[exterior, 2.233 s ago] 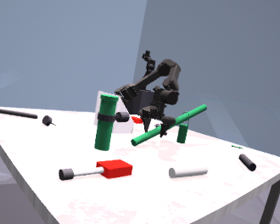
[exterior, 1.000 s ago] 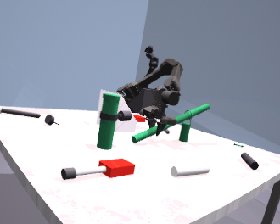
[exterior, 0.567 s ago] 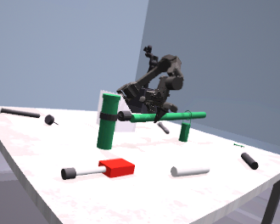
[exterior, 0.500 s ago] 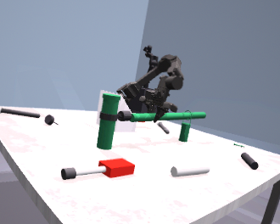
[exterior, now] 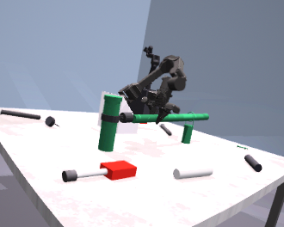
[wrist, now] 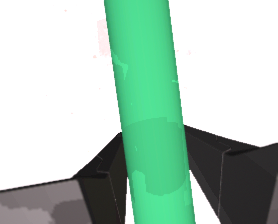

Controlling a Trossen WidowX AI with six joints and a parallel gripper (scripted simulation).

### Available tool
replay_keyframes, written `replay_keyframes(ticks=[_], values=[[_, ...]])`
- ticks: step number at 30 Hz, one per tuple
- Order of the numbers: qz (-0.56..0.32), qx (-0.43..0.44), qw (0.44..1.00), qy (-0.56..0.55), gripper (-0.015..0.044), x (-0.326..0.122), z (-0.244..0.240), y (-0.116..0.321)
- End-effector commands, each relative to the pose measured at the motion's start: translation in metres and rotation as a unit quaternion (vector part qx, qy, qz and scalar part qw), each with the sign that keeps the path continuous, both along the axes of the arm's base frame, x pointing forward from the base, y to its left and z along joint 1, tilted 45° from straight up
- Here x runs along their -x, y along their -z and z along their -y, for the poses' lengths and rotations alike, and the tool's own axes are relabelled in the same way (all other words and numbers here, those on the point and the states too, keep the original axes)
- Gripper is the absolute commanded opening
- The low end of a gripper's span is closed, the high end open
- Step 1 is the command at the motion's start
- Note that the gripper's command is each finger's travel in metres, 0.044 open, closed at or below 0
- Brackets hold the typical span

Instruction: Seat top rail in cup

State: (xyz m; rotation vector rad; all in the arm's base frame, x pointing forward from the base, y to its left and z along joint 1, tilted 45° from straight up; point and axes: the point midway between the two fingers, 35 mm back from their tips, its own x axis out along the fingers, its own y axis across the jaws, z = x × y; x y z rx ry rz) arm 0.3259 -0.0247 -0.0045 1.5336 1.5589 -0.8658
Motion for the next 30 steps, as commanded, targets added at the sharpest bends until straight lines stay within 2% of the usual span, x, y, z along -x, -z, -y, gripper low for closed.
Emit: replay_keyframes(ticks=[1,30], values=[[0.000,0.000,1.000,0.000,0.0000,0.000,0.001,0.000],[-0.002,-0.003,1.000,-0.004,0.0000,-0.003,0.019,0.009]])
